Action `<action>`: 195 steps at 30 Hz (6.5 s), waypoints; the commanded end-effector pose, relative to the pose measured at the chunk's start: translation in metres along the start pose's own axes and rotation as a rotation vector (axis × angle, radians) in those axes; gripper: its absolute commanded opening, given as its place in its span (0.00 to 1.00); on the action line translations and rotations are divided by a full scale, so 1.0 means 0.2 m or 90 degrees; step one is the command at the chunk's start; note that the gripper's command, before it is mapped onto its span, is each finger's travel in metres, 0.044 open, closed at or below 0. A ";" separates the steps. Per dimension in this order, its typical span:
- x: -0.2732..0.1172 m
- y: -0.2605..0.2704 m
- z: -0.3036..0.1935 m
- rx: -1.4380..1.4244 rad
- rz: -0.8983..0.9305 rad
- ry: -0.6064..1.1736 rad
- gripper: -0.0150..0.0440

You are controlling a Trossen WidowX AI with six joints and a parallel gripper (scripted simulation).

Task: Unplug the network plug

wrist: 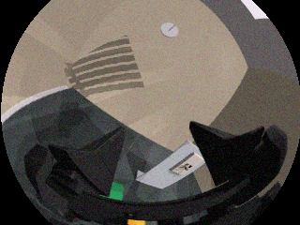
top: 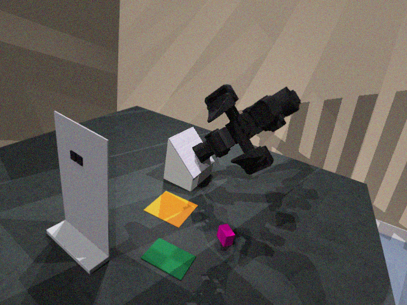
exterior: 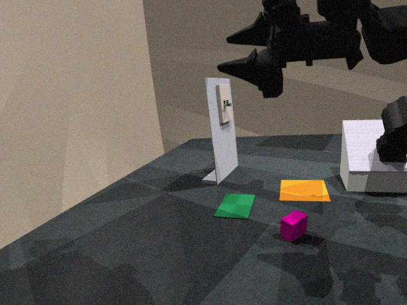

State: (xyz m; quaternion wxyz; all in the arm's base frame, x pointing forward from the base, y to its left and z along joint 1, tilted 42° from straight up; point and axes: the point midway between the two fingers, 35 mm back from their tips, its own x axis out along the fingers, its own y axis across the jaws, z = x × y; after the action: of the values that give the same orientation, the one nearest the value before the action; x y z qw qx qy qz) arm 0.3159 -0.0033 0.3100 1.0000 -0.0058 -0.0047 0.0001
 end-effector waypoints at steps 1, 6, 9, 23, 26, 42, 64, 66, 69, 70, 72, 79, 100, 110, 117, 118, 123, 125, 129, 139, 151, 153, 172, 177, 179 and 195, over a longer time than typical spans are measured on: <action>0.00 0.00 -0.01 -0.002 -0.001 0.001 0.89; 0.07 -0.06 -0.14 -0.062 -0.016 0.017 0.67; 0.10 -0.10 -0.23 -0.103 -0.025 0.029 0.53; 0.12 -0.30 -0.67 -0.286 -0.059 0.093 0.52; 0.10 -0.34 -0.76 -0.324 -0.064 0.108 0.52; -0.12 -0.47 -1.14 -0.514 -0.076 0.195 0.52; 0.17 -0.49 -1.16 -0.522 -0.077 0.196 0.52; 0.18 -0.49 -1.16 -0.522 -0.077 0.196 0.52; 0.20 -0.49 -1.16 -0.522 -0.077 0.196 0.52; 0.21 -0.49 -1.16 -0.522 -0.077 0.196 0.52; 0.23 -0.49 -1.16 -0.522 -0.077 0.196 0.52; 0.28 -0.49 -1.16 -0.522 -0.077 0.195 0.52; 0.43 -0.50 -1.17 -0.521 -0.078 0.194 0.52; 0.47 -0.50 -1.17 -0.521 -0.078 0.193 0.37; 0.47 -0.50 -1.17 -0.521 -0.078 0.193 0.29; 0.47 -0.50 -1.17 -0.521 -0.078 0.193 0.28; 0.46 -0.50 -1.17 -0.521 -0.078 0.193 0.25; 0.46 -0.50 -1.17 -0.521 -0.078 0.194 0.25; 0.45 -0.49 -1.17 -0.521 -0.078 0.194 0.25; 0.42 -0.49 -1.16 -0.521 -0.078 0.194 0.25; 0.38 -0.49 -1.16 -0.521 -0.077 0.194 0.25; 0.38 -0.49 -1.16 -0.521 -0.077 0.194 0.25; 0.32 -0.49 -1.17 -0.522 -0.077 0.195 0.25; 0.30 -0.49 -1.17 -0.522 -0.077 0.195 0.25; 0.30 -0.50 -1.17 -0.522 -0.077 0.195 0.25; 0.25 -0.50 -1.17 -0.522 -0.077 0.195 0.25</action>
State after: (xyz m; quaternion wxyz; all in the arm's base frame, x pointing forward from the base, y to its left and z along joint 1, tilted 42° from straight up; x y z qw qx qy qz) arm 0.3710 -0.1074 0.0773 0.9026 -0.4004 0.1443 -0.0646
